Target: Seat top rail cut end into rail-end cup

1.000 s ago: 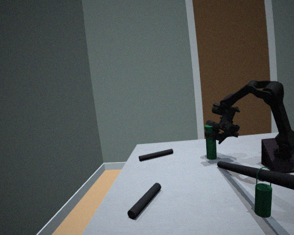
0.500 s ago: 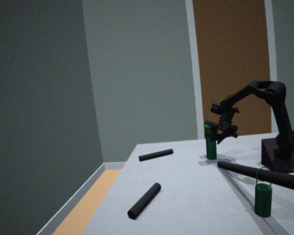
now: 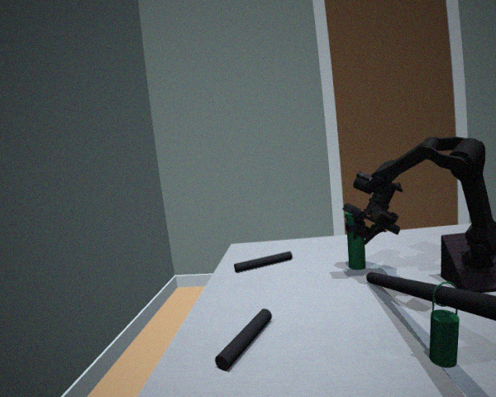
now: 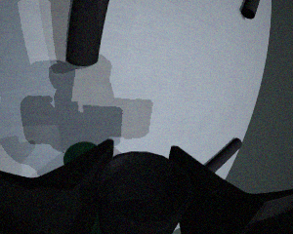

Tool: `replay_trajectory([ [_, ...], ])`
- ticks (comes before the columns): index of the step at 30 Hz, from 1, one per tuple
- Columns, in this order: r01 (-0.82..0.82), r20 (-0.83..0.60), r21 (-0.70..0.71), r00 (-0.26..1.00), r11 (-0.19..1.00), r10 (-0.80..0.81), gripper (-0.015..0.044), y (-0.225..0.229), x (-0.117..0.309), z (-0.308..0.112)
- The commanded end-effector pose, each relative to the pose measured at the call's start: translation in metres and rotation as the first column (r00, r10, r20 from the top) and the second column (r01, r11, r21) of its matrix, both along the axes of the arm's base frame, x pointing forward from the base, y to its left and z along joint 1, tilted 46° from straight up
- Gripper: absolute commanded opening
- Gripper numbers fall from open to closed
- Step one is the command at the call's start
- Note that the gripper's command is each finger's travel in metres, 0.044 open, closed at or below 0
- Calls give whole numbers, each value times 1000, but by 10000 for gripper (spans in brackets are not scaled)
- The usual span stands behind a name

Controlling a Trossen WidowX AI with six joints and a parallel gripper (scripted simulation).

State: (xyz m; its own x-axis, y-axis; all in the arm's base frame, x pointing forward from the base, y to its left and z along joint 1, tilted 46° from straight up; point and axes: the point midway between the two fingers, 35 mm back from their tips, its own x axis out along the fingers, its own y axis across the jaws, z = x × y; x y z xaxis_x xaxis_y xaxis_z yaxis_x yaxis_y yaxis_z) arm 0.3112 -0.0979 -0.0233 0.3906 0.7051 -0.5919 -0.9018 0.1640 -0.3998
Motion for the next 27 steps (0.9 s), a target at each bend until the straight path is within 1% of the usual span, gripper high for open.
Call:
replay_trajectory([
  [1,5,-2,-1,1000,1000,-5,0,0,1,0],
  [8,-17,19,2,1000,1000,17,0,-1,-2,0],
  [20,-13,11,1,1000,1000,13,0,0,-2,0],
  [27,-13,11,1,1000,1000,13,184,0,-2,0],
])
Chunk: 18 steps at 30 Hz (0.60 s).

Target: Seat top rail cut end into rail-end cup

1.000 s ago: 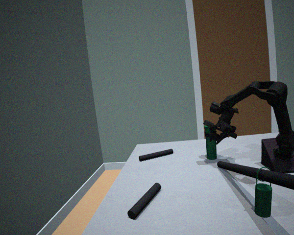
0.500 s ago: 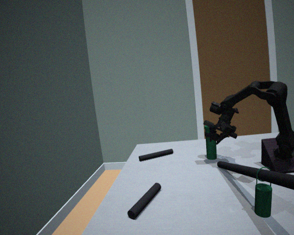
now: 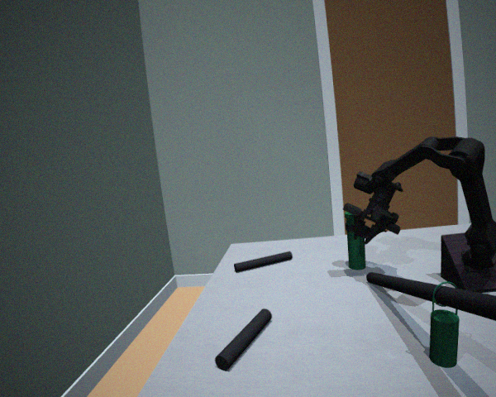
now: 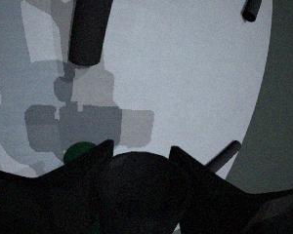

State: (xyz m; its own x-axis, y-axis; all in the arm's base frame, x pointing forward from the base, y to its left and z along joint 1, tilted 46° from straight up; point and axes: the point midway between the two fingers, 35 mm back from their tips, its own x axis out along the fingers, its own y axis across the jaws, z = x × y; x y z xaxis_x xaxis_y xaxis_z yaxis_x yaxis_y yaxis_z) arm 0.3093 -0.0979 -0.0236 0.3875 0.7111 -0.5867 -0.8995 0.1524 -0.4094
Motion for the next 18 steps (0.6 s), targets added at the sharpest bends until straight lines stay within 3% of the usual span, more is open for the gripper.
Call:
replay_trajectory([
  [1,0,0,0,1000,1000,0,210,0,0,0],
  [10,3,-2,0,1000,1000,-3,440,-1,-1,27],
  [18,7,-4,1,1000,1000,-7,440,0,-3,56],
])
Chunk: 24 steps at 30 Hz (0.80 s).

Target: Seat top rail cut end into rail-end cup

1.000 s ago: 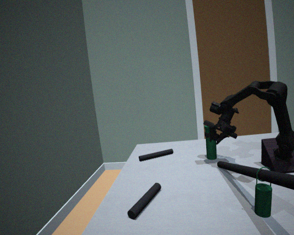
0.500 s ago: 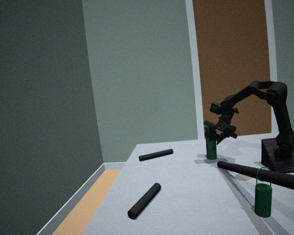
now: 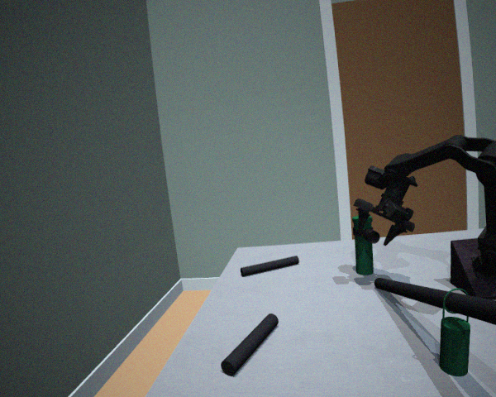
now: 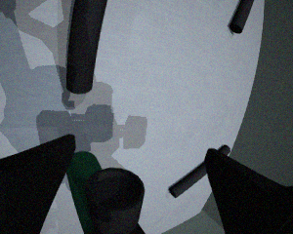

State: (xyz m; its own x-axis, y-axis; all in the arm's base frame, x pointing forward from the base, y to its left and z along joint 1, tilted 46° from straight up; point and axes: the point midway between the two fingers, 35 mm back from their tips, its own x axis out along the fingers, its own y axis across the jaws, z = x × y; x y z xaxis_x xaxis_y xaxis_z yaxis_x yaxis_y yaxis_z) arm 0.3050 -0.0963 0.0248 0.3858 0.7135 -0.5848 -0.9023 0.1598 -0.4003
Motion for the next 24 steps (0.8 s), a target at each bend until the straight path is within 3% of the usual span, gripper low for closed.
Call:
replay_trajectory([
  [1,2,4,-6,1000,1000,-2,440,-2,1,8],
  [4,39,-45,24,998,999,-38,440,-1,0,10],
  [9,345,-410,149,875,927,-259,440,-2,-4,57],
  [13,591,-686,152,640,792,-346,440,1,-12,97],
  [17,786,-887,61,325,615,-328,440,8,-23,137],
  [20,836,-933,9,205,548,-297,440,11,-28,151],
  [24,838,-934,8,201,546,-296,440,11,-28,152],
])
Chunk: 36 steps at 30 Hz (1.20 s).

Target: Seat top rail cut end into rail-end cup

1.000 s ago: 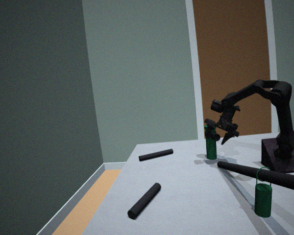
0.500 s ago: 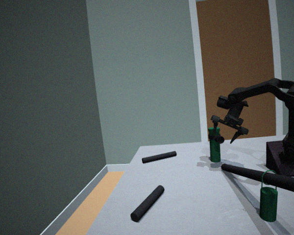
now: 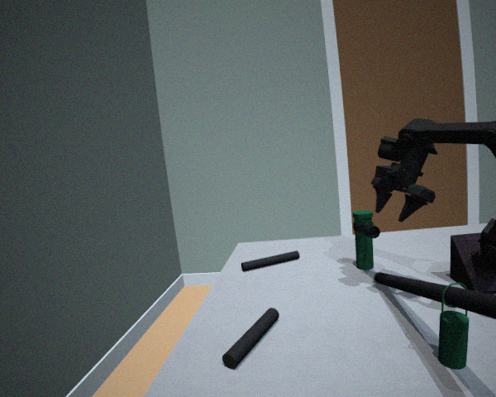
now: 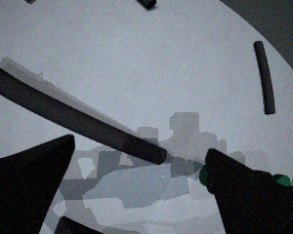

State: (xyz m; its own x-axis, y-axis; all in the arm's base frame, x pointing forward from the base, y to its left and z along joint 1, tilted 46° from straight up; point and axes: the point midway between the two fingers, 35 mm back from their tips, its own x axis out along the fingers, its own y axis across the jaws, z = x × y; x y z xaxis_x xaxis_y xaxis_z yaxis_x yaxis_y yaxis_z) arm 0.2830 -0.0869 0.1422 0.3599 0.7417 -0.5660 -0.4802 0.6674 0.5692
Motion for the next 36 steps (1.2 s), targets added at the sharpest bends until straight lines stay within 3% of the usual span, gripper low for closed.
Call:
replay_trajectory([
  [1,173,-190,79,969,982,-155,440,2,-6,34],
  [9,178,-203,81,966,981,-159,440,3,-6,34],
  [13,259,-387,99,899,961,-203,440,14,-5,26],
  [17,402,-668,54,695,914,-267,440,35,-6,12],
  [21,526,-860,-77,394,847,-323,440,55,-8,-1],
  [25,594,-929,-274,41,756,-369,440,74,-11,-14],
  [29,588,-870,-491,-295,643,-396,440,91,-16,-25],
  [31,579,-848,-529,-349,620,-398,440,94,-17,-27],
  [36,579,-848,-529,-349,620,-398,440,94,-17,-27],
])
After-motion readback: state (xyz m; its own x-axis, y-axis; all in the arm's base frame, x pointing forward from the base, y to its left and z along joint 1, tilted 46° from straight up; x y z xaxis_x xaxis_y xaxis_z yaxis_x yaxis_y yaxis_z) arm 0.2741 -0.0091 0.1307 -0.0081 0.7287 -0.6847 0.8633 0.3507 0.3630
